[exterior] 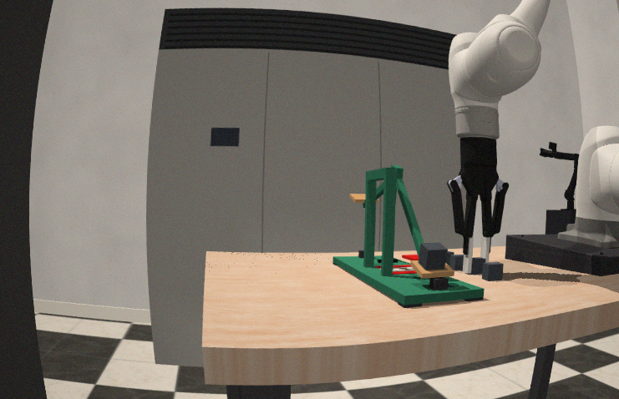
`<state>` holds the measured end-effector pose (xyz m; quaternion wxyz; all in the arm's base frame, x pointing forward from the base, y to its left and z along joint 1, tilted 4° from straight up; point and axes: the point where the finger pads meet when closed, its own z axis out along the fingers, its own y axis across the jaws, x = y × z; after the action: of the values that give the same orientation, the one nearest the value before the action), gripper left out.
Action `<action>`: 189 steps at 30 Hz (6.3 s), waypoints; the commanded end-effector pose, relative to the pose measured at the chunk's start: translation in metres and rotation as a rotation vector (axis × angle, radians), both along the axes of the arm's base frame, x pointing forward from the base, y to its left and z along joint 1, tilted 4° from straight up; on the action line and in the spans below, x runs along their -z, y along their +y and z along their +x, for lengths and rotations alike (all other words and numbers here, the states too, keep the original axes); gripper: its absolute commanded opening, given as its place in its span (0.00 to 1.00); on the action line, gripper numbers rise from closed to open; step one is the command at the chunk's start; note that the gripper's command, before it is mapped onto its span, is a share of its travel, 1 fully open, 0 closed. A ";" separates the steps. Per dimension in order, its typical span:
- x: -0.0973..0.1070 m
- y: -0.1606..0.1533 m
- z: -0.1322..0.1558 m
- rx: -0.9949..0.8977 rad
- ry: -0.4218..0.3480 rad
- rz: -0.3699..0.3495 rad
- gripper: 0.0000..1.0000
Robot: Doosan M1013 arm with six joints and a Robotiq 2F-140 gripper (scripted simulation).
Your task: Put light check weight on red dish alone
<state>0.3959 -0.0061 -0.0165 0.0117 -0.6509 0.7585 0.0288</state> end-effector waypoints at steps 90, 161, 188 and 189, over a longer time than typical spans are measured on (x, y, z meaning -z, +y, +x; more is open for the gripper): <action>-0.068 -0.001 0.000 -0.004 0.001 0.004 0.24; -0.195 -0.230 0.159 -0.084 -0.004 0.006 0.24; -0.139 -0.227 0.158 -0.084 -0.004 0.006 0.24; -0.137 -0.226 0.158 -0.084 -0.004 0.006 0.24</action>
<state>0.5529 -0.2383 0.1301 0.0116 -0.6825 0.7302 0.0285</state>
